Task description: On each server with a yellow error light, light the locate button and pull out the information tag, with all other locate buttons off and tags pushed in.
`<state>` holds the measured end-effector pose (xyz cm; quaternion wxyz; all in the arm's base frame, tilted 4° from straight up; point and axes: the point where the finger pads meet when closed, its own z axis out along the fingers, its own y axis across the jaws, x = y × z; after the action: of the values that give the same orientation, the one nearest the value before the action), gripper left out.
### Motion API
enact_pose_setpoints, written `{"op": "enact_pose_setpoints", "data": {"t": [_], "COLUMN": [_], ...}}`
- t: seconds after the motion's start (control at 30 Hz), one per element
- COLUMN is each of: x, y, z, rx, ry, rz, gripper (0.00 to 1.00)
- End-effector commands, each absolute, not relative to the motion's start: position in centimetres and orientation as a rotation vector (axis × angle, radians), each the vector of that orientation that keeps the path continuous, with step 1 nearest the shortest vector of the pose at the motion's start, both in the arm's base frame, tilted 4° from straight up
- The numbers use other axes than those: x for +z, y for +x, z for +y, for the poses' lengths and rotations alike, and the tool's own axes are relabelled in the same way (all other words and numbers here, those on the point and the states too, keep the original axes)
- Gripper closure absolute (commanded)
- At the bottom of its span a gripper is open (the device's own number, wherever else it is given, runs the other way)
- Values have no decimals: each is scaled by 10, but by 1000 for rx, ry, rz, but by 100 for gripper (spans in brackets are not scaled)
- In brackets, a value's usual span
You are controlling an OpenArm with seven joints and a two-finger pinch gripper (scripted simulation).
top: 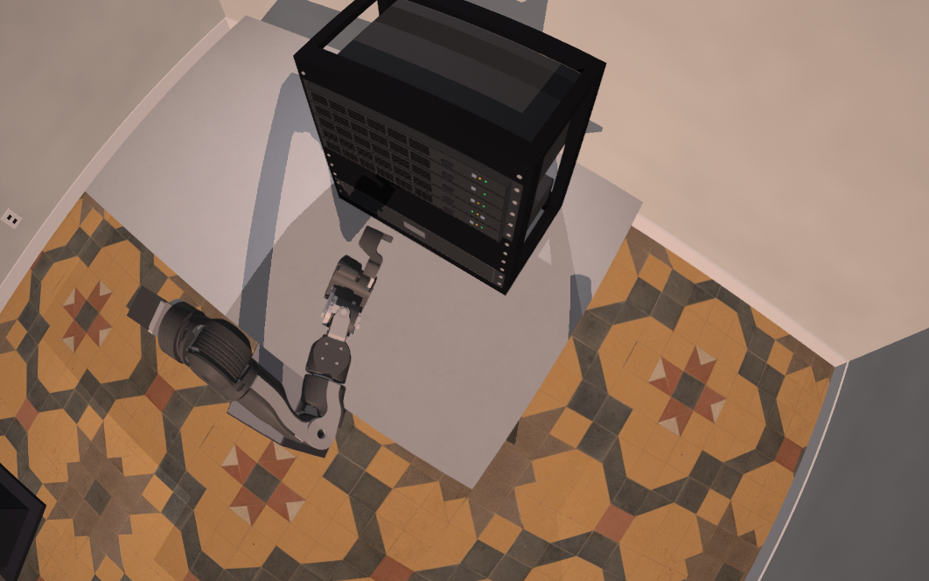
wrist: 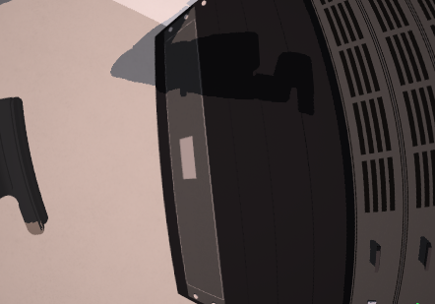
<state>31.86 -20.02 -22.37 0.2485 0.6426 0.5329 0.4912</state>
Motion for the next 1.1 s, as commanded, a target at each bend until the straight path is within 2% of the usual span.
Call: {"op": "enact_pose_setpoints", "data": {"t": [0.0,0.57,1.07], "x": [-216,-158,-125], "y": [320,316,312], "z": [-209,-267,-288], "rx": [1320,1192,1140], "ry": [1721,1516,1397], "rz": [1413,1209,1125], "gripper": [0,0,0]}}
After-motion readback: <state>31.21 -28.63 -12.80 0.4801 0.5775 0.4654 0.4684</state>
